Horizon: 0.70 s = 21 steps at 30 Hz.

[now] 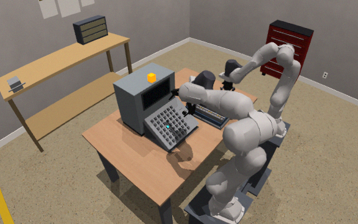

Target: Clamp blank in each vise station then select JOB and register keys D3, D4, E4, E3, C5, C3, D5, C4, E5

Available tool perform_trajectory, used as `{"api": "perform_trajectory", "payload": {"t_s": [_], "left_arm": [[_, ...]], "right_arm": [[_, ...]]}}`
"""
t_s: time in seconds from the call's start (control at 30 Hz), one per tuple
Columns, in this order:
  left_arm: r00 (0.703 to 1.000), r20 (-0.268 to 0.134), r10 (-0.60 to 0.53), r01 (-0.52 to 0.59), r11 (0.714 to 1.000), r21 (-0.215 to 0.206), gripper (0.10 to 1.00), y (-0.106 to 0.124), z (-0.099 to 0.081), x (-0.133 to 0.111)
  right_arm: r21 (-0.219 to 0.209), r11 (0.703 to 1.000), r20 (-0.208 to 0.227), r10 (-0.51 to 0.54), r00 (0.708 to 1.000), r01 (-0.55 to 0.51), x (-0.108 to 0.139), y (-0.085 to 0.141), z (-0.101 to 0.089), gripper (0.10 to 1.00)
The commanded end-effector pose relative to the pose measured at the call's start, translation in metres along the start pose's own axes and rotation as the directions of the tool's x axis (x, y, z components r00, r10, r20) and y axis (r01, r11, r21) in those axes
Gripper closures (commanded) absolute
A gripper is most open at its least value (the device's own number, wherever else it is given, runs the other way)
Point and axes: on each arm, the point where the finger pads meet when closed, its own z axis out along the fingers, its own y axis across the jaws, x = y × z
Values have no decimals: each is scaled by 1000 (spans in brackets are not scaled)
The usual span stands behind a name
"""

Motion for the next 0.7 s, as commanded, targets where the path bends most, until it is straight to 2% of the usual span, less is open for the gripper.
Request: {"api": "perform_trajectory", "payload": {"t_s": [0.0,0.07,0.1,0.17,0.23,0.27,0.3,0.33,0.4,0.67], "left_arm": [[1000,0,0,0,1000,0,98,0,0,0],[1000,0,0,0,1000,0,98,0,0,0],[1000,0,0,0,1000,0,98,0,0,0],[1000,0,0,0,1000,0,98,0,0,0],[1000,0,0,0,1000,0,98,0,0,0],[1000,0,0,0,1000,0,98,0,0,0],[1000,0,0,0,1000,0,98,0,0,0],[1000,0,0,0,1000,0,98,0,0,0],[1000,0,0,0,1000,0,98,0,0,0],[1000,0,0,0,1000,0,98,0,0,0]], "right_arm": [[2,1000,-1,3,1000,-3,0,-1,-3,999],[2,1000,-1,3,1000,-3,0,-1,-19,999],[2,1000,-1,3,1000,-3,0,-1,-38,999],[2,1000,-1,3,1000,-3,0,-1,-89,999],[2,1000,-1,3,1000,-3,0,-1,-89,999],[2,1000,-1,3,1000,-3,0,-1,-122,999],[2,1000,-1,3,1000,-3,0,-1,-144,999],[2,1000,-1,3,1000,-3,0,0,-159,999],[2,1000,-1,3,1000,-3,0,0,-166,999],[2,1000,-1,-14,1000,14,-3,-3,-166,999]]}}
